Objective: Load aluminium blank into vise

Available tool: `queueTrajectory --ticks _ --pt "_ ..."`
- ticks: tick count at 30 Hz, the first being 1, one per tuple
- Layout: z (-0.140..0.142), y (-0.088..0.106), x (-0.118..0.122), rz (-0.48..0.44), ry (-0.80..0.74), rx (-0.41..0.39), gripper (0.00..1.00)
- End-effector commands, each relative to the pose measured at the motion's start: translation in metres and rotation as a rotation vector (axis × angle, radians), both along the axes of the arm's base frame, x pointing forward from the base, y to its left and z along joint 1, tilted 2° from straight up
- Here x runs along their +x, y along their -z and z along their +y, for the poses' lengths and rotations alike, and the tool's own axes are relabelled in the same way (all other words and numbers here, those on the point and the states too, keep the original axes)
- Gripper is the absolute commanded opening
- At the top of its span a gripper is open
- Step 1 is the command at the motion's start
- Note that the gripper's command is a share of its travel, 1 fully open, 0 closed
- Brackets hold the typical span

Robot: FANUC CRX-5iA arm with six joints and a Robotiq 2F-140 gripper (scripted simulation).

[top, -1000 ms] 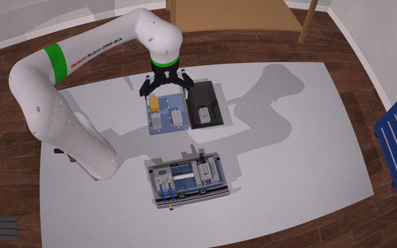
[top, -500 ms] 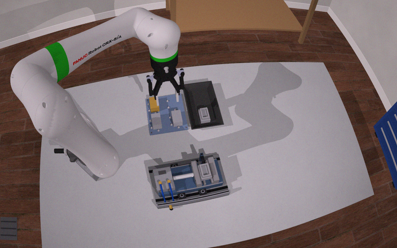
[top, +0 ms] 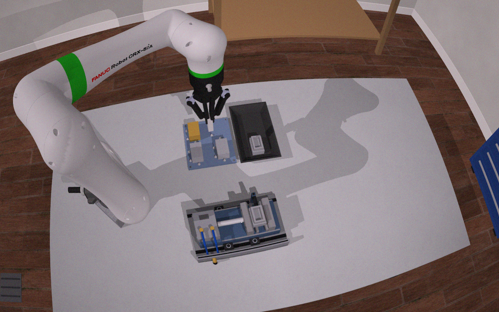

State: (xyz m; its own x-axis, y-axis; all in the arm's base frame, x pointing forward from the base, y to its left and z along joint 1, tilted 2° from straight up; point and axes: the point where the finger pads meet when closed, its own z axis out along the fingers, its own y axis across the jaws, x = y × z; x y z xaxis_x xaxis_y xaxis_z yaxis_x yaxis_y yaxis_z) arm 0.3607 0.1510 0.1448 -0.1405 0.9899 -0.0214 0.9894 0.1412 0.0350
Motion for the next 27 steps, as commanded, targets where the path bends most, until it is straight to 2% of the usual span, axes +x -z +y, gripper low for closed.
queueTrajectory --ticks 1,21,27 --pt "0.0001 -0.0002 0.0001 0.0 0.0 0.0 0.0" --pt "0.0 0.0024 0.0001 0.0 0.0 0.0 0.0" --pt "-0.0004 0.0086 0.0001 0.0 0.0 0.0 0.0"
